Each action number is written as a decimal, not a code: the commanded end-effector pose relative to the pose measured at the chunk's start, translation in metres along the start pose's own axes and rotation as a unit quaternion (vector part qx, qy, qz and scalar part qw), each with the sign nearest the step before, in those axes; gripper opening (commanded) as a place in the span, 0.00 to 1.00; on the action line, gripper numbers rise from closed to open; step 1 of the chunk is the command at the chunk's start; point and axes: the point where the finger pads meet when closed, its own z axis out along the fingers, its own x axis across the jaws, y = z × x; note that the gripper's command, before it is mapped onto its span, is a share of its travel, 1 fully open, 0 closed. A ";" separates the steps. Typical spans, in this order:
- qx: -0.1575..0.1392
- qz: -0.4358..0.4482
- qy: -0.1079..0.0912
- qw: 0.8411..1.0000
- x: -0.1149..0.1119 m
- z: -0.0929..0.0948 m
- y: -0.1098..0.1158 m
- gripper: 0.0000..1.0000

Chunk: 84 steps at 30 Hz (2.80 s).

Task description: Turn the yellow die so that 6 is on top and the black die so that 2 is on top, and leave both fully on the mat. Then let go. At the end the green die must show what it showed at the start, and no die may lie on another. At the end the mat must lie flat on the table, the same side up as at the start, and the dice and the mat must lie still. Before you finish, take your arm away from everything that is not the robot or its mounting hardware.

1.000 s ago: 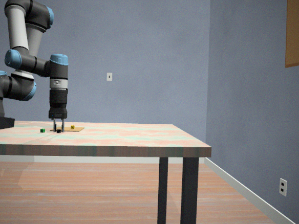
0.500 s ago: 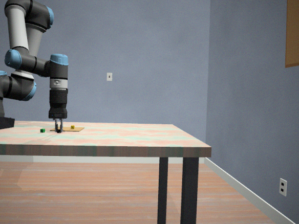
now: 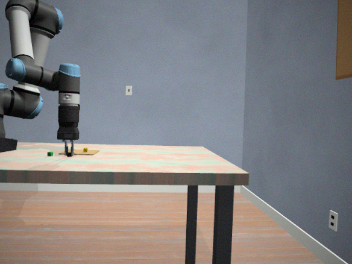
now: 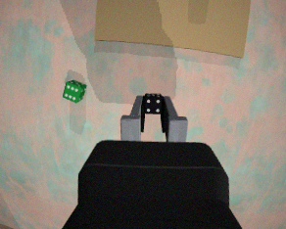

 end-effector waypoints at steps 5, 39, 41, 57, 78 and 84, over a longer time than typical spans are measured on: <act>0.001 0.000 -0.001 1.000 -0.001 0.002 -0.002 0.34; 0.001 0.000 -0.001 1.000 -0.001 -0.090 -0.001 0.34; 0.001 0.000 -0.001 1.000 -0.001 -0.095 -0.001 0.34; 0.001 0.000 -0.001 1.000 -0.001 -0.098 -0.001 0.34; 0.002 -0.087 -0.001 0.996 -0.003 -0.098 -0.005 0.34; 0.002 -0.169 -0.001 0.986 -0.005 -0.097 -0.007 0.34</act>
